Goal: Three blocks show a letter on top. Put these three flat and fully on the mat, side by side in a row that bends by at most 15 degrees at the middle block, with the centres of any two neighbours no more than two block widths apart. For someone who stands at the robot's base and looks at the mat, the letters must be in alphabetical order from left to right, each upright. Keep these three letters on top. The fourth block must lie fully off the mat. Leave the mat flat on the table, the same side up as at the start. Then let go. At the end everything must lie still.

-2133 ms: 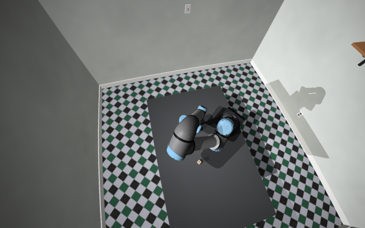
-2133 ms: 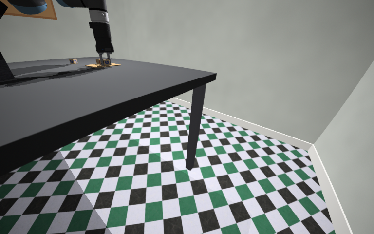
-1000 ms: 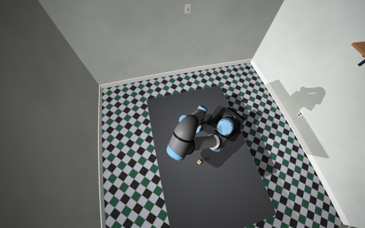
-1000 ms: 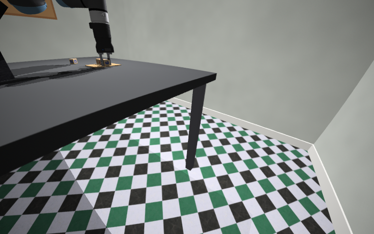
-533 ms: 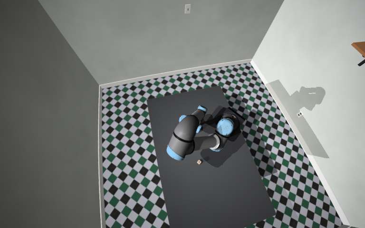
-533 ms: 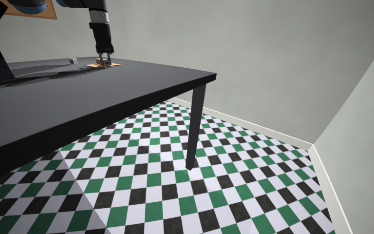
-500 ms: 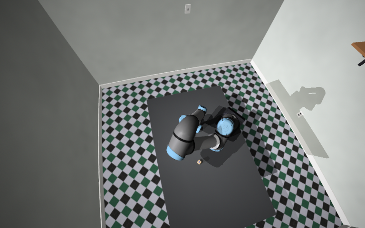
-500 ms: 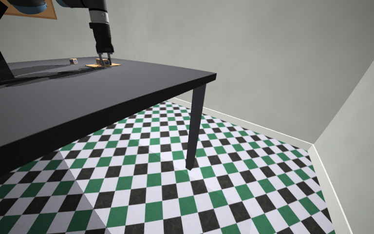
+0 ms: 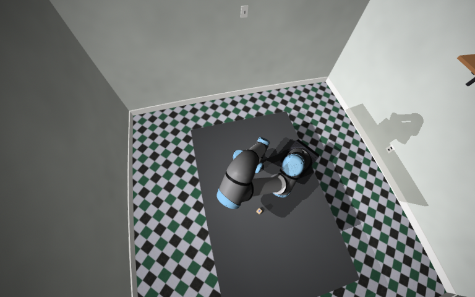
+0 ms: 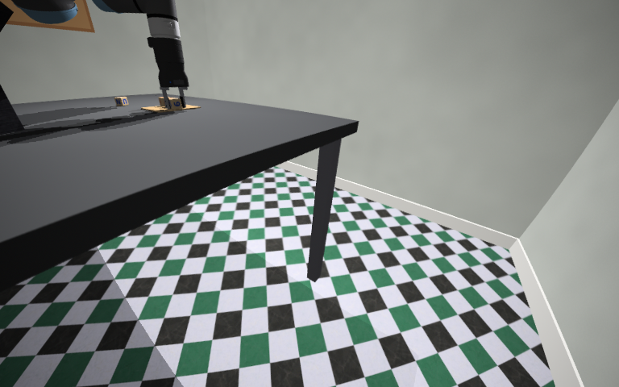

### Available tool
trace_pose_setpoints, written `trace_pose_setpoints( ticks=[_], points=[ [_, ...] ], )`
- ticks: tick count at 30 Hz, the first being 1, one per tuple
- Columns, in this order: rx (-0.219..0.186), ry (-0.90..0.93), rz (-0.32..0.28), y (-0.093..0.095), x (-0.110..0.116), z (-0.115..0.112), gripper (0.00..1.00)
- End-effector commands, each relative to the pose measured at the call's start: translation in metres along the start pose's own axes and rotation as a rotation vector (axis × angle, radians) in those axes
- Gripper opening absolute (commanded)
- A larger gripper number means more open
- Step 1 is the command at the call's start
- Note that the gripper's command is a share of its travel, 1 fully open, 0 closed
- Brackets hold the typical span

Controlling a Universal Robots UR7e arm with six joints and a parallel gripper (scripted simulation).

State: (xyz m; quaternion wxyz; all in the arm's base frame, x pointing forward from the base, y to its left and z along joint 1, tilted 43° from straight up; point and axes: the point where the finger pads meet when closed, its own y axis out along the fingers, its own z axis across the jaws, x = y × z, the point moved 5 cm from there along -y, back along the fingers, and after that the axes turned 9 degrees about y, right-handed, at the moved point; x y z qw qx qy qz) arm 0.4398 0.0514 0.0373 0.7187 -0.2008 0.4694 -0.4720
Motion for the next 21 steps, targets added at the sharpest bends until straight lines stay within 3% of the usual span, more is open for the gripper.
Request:
trace_pose_setpoints(
  ticks=[1, 11, 21],
  points=[
    [0.001, 0.000, 0.000, 0.000, 0.000, 0.000, 0.87],
    [0.001, 0.000, 0.000, -0.004, 0.000, 0.000, 0.87],
    [0.001, 0.000, 0.000, -0.022, 0.000, 0.000, 0.87]
  ],
)
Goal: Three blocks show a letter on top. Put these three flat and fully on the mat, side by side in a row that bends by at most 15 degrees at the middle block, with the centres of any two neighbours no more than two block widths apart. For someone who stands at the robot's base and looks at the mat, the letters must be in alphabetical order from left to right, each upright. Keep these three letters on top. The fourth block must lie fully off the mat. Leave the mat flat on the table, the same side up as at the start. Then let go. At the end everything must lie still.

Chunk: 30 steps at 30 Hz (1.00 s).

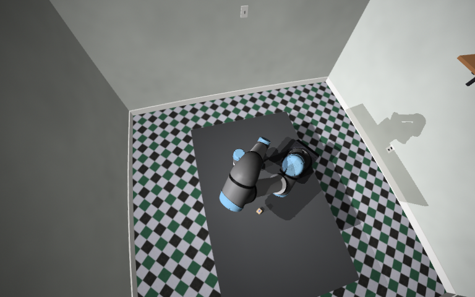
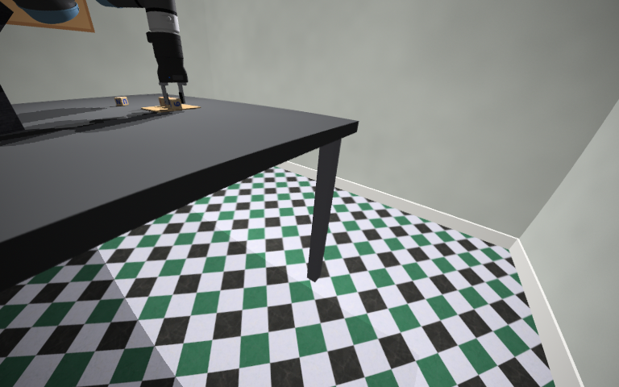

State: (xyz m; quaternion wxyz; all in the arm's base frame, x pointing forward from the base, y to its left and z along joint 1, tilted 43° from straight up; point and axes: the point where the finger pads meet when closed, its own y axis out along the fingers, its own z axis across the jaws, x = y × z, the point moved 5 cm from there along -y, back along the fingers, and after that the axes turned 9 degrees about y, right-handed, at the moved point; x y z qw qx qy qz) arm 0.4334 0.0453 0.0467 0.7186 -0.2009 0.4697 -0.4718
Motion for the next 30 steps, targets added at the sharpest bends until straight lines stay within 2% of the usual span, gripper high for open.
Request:
trace_pose_setpoints(
  ticks=[1, 4, 19, 30],
  points=[
    [0.001, -0.001, -0.001, -0.012, 0.000, 0.000, 0.87],
    [0.001, -0.001, -0.001, -0.015, 0.000, 0.000, 0.87],
    [0.001, -0.001, -0.001, -0.059, 0.000, 0.000, 0.87],
    [0.001, -0.001, -0.001, -0.074, 0.000, 0.000, 0.87]
  ],
)
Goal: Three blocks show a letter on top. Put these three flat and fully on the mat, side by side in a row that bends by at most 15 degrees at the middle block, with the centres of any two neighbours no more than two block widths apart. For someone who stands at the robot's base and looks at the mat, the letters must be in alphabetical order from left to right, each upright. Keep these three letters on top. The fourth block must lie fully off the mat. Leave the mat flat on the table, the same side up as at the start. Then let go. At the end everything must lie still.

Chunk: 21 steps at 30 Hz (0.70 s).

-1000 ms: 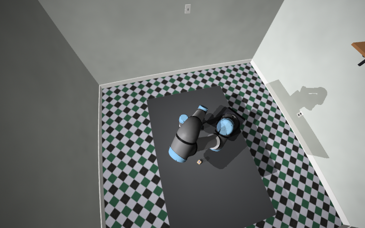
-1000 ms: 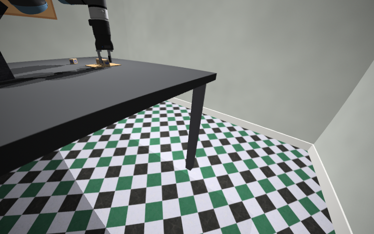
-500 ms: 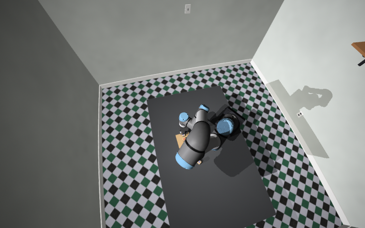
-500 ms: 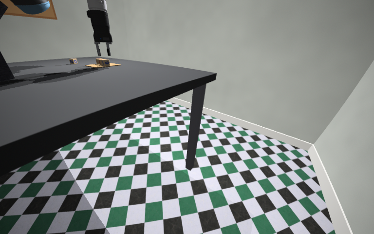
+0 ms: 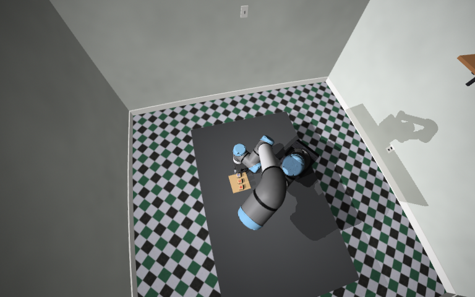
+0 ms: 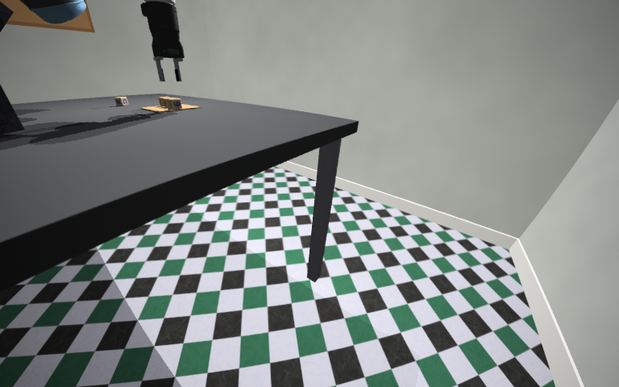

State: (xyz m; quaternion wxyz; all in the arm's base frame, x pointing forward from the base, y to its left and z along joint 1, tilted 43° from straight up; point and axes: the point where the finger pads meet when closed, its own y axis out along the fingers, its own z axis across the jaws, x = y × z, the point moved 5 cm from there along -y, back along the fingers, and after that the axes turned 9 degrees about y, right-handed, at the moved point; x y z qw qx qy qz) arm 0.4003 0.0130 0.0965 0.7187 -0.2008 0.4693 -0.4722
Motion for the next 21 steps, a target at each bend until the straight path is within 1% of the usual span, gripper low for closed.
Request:
trace_pose_setpoints(
  ticks=[1, 11, 12, 21],
  points=[
    [0.001, 0.000, 0.000, -0.0070, 0.0000, 0.0001, 0.87],
    [0.001, 0.000, 0.000, -0.0093, 0.0000, 0.0001, 0.87],
    [0.001, 0.000, 0.000, -0.0093, 0.0000, 0.0001, 1.00],
    [0.001, 0.000, 0.000, -0.0093, 0.0000, 0.0001, 1.00]
  ],
)
